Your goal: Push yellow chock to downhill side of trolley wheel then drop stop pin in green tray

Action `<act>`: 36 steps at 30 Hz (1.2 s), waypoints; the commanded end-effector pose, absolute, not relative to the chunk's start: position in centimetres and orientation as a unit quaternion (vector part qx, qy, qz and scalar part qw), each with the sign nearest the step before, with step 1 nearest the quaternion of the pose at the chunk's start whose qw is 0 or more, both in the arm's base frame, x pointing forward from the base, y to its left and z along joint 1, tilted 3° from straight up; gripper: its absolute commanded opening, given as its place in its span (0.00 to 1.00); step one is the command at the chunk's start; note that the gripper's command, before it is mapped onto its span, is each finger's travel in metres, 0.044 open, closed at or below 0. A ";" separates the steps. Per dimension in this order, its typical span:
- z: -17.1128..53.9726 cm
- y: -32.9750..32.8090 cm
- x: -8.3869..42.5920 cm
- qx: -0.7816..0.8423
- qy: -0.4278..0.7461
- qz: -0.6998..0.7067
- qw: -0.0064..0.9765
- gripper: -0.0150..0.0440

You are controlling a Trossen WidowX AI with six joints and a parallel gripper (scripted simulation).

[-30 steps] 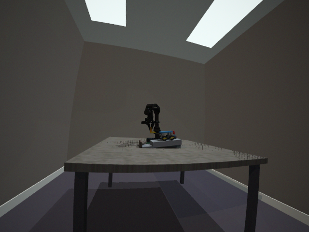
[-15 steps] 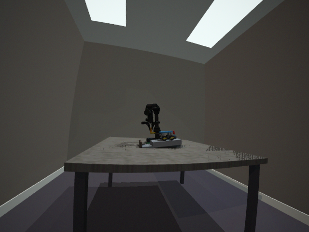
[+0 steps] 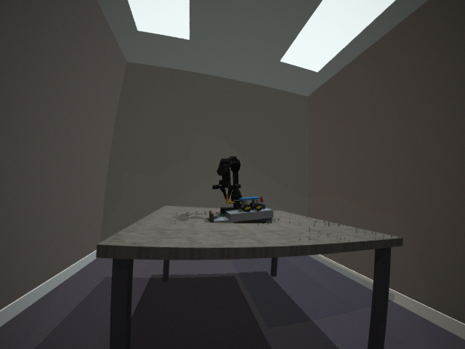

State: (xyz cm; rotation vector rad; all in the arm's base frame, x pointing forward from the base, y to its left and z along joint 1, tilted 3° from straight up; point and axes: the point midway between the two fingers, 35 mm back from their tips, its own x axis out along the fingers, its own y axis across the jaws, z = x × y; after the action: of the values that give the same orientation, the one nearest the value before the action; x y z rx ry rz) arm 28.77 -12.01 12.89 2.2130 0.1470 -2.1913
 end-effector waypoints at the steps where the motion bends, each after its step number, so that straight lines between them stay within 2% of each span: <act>1: 11.7 -11.9 28.7 0.706 0.049 -0.707 0.005 0.25; 20: 7.9 -11.4 28.6 0.706 0.049 -0.707 0.005 0.25; 36: 8.2 -10.4 28.8 0.706 0.050 -0.707 0.005 0.25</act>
State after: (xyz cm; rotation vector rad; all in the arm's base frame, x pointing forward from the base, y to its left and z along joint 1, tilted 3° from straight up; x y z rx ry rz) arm 28.86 -10.79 8.14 2.2043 0.1526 -2.2083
